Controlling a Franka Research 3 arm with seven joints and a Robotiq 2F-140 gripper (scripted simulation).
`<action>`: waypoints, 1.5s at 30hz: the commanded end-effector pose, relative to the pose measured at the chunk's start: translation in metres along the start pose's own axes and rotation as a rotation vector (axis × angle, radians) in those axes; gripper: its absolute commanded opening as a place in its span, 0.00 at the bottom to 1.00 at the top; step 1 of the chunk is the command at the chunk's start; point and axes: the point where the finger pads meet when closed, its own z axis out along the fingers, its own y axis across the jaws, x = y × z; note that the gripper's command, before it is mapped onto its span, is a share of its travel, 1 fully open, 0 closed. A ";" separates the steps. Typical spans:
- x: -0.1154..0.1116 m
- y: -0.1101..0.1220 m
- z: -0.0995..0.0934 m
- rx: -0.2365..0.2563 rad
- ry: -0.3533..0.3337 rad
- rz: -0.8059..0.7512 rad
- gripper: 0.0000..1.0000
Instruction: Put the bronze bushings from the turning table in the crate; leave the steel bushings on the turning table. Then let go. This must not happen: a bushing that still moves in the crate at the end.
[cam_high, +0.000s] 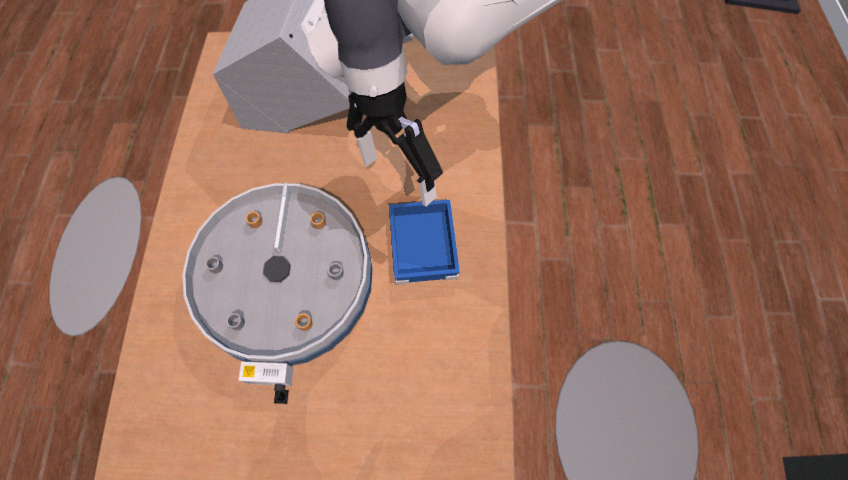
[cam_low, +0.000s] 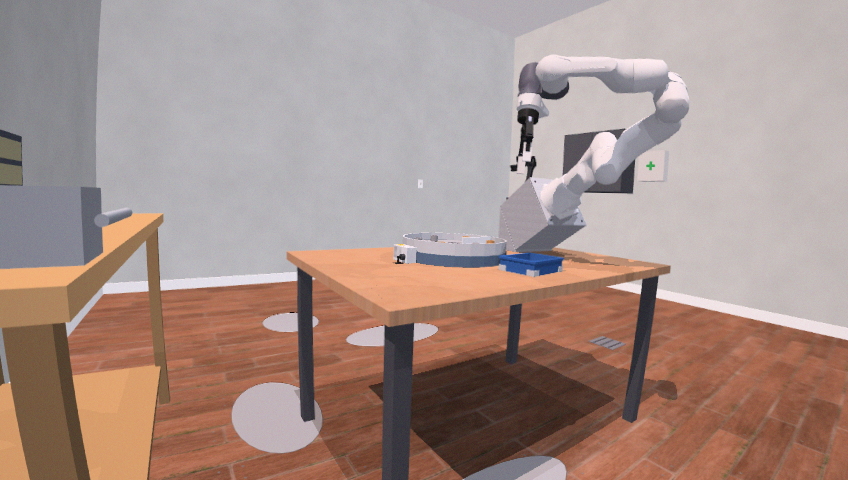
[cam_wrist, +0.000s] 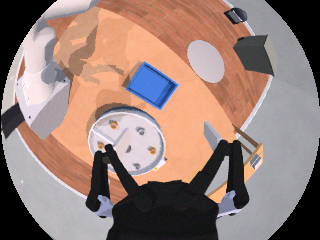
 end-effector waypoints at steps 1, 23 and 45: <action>0.000 0.000 0.000 0.000 0.000 0.000 1.00; -0.022 -0.019 0.004 0.014 -0.004 -0.057 1.00; -0.099 -0.113 0.029 0.080 0.011 -0.297 1.00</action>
